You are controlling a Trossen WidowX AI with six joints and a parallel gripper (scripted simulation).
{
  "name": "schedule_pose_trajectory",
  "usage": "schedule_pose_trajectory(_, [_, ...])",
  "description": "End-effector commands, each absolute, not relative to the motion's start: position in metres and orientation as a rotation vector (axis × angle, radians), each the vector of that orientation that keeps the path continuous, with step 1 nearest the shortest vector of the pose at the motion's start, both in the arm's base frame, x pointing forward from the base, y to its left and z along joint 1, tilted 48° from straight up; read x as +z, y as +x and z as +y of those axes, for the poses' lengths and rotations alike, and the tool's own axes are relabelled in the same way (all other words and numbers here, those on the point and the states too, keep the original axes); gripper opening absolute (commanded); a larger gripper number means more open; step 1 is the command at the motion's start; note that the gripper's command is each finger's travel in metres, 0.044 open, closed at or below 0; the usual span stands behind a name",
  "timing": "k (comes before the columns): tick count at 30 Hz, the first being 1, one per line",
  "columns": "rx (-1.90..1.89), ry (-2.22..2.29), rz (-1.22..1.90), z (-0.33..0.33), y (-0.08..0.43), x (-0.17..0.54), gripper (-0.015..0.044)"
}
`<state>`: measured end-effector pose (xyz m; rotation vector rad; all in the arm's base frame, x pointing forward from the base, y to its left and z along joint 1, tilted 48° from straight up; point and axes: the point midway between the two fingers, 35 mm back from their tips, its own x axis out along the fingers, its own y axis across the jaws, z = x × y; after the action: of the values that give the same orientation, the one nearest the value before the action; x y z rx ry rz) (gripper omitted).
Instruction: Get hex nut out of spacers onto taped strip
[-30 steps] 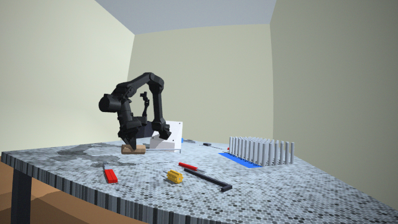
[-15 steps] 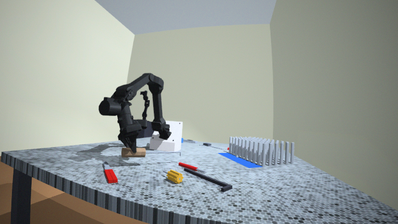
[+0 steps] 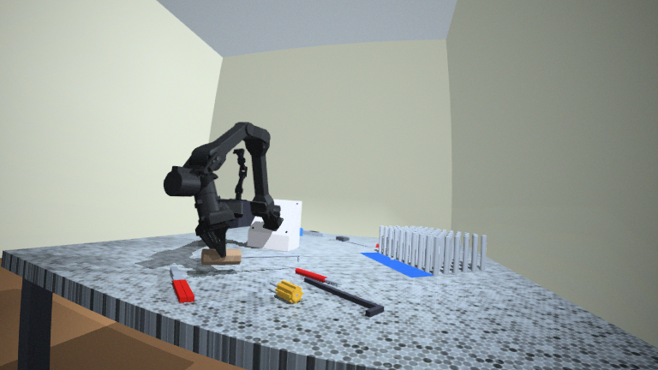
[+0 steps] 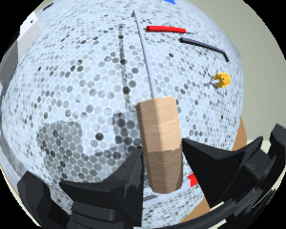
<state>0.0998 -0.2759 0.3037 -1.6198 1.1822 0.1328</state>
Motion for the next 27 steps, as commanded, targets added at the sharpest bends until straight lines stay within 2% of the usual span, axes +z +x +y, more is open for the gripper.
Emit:
schedule_pose_trajectory(1, [0.132, -1.615, 1.181, -0.278, 0.101, 0.3, 0.0])
schedule_pose_trajectory(23, [0.132, -1.614, 1.181, -0.288, 0.103, 0.285, 0.0])
schedule_pose_trajectory(27, [0.133, -1.619, 1.182, -0.287, 0.103, 0.288, 0.0105])
